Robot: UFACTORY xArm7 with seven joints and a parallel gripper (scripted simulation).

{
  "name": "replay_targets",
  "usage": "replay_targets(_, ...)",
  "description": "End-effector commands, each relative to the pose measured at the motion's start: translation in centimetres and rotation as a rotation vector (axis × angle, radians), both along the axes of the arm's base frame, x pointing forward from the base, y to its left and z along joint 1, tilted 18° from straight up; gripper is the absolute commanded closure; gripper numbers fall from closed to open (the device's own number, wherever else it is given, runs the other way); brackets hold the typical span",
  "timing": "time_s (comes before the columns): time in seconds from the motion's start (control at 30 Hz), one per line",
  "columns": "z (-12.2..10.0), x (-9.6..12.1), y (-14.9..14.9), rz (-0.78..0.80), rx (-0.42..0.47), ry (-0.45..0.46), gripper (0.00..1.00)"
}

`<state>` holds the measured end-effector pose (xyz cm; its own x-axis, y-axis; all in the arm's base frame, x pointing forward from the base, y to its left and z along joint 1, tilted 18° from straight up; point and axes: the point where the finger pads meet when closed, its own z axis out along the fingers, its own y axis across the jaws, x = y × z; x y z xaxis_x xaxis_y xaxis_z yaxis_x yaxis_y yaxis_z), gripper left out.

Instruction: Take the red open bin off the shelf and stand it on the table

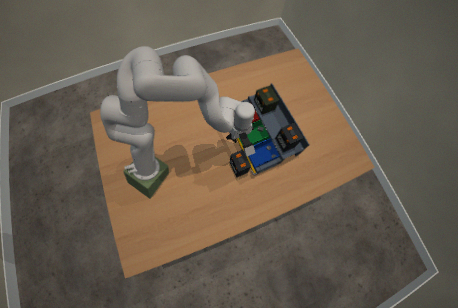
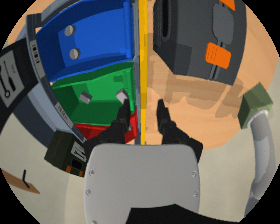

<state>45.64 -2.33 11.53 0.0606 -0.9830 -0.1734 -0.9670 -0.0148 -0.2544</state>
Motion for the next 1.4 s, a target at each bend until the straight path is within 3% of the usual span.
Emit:
replay_targets(0.0, 0.1, 0.1, 0.0, -0.001, 0.000, -0.003, 0.53)
replay_targets(1.37, -1.8, 0.6, 0.3, -0.001, 0.000, -0.003, 0.53)
